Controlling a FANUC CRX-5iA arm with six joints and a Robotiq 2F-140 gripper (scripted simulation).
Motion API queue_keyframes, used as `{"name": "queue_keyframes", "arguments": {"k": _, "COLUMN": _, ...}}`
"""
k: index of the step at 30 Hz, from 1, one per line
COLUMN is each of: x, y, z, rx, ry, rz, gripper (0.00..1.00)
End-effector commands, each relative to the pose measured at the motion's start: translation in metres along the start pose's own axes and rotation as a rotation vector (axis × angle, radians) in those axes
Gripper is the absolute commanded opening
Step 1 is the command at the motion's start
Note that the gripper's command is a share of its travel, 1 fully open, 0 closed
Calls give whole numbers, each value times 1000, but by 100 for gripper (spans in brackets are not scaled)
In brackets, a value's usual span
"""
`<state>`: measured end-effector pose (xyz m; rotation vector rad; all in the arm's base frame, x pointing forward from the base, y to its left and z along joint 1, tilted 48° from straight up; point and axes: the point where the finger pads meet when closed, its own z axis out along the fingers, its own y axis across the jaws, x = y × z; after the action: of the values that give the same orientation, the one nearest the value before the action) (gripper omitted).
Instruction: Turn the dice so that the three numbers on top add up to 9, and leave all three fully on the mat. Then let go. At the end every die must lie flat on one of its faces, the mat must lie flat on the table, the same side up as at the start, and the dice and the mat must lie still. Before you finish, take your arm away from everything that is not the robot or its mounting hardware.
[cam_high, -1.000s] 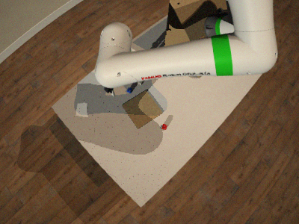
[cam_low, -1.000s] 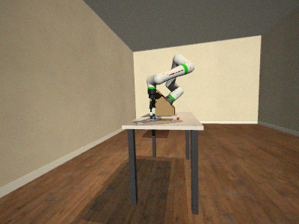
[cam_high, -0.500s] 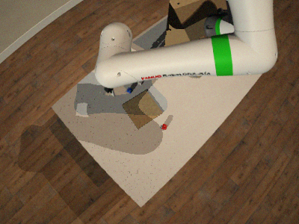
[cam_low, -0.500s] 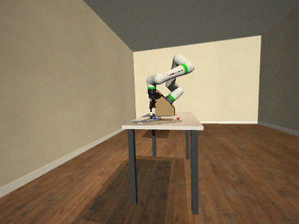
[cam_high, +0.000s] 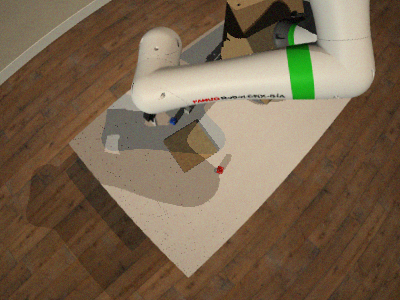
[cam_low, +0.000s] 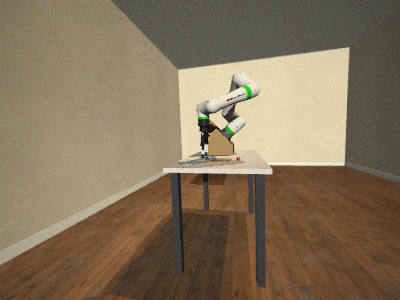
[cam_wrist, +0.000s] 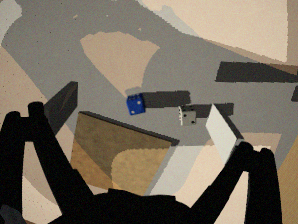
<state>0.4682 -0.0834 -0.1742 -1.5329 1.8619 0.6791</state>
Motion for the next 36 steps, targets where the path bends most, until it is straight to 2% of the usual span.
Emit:
{"name": "queue_keyframes", "arguments": {"k": 1, "x": -1, "y": 12, "z": 0, "rx": 0, "ry": 0, "rz": 0, "gripper": 100}}
{"name": "queue_keyframes", "arguments": {"k": 7, "x": -3, "y": 42, "z": 0, "rx": 0, "ry": 0, "rz": 0, "gripper": 100}}
{"name": "queue_keyframes", "arguments": {"k": 11, "x": -3, "y": 51, "z": 0, "rx": 0, "ry": 0, "rz": 0, "gripper": 100}}
{"name": "queue_keyframes", "arguments": {"k": 36, "x": -3, "y": 53, "z": 0, "rx": 0, "ry": 0, "rz": 0, "gripper": 100}}
